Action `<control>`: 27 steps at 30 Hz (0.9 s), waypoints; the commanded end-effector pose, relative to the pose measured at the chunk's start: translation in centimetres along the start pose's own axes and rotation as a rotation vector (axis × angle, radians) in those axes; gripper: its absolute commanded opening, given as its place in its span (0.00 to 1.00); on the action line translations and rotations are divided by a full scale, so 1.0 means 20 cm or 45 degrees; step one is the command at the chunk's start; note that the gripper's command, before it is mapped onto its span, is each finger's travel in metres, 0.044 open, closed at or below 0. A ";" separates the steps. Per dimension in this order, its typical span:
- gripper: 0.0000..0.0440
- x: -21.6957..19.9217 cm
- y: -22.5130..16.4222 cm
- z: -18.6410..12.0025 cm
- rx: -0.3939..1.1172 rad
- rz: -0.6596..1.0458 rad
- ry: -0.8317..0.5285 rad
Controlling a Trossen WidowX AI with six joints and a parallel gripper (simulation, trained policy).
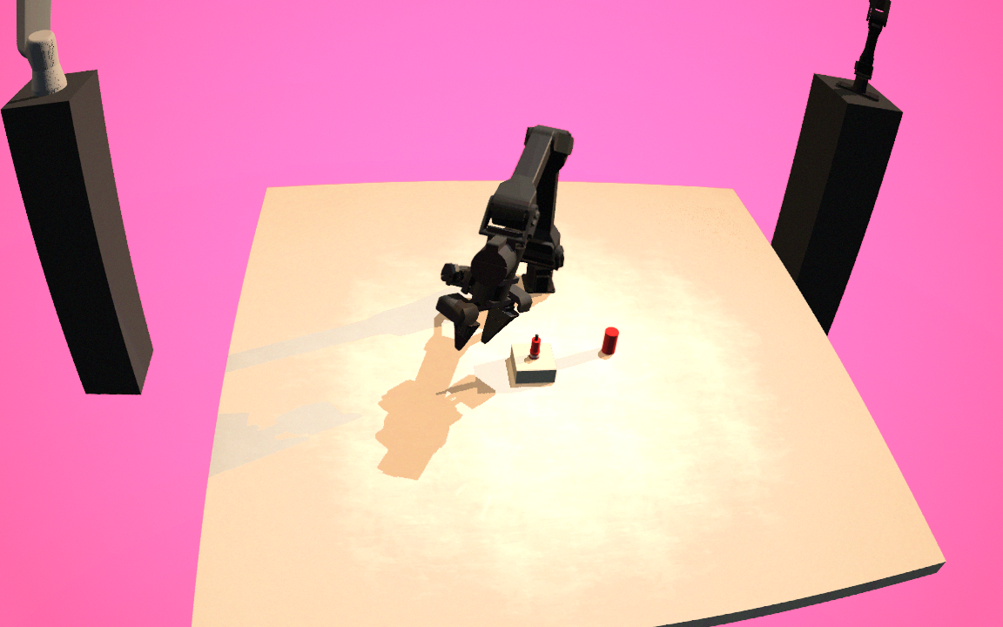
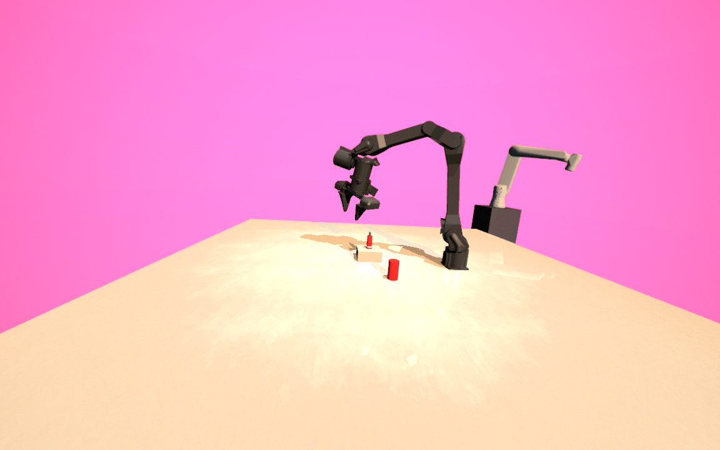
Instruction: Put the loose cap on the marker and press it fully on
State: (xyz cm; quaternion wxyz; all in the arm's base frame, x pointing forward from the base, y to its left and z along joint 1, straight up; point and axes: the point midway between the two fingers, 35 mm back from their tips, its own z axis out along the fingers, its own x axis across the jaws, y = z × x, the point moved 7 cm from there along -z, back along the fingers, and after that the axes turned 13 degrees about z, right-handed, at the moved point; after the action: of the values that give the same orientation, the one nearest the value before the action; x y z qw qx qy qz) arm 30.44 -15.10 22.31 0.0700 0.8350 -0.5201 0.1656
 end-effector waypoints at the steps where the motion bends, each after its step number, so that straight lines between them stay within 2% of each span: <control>1: 0.72 -0.03 -0.05 -0.02 0.018 -0.003 -0.015; 27: 0.74 -0.36 -0.33 -0.14 0.087 -0.077 -0.167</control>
State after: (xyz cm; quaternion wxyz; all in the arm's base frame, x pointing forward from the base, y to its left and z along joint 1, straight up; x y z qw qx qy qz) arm 32.76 -5.95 22.64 0.0172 0.8600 -0.4931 0.1302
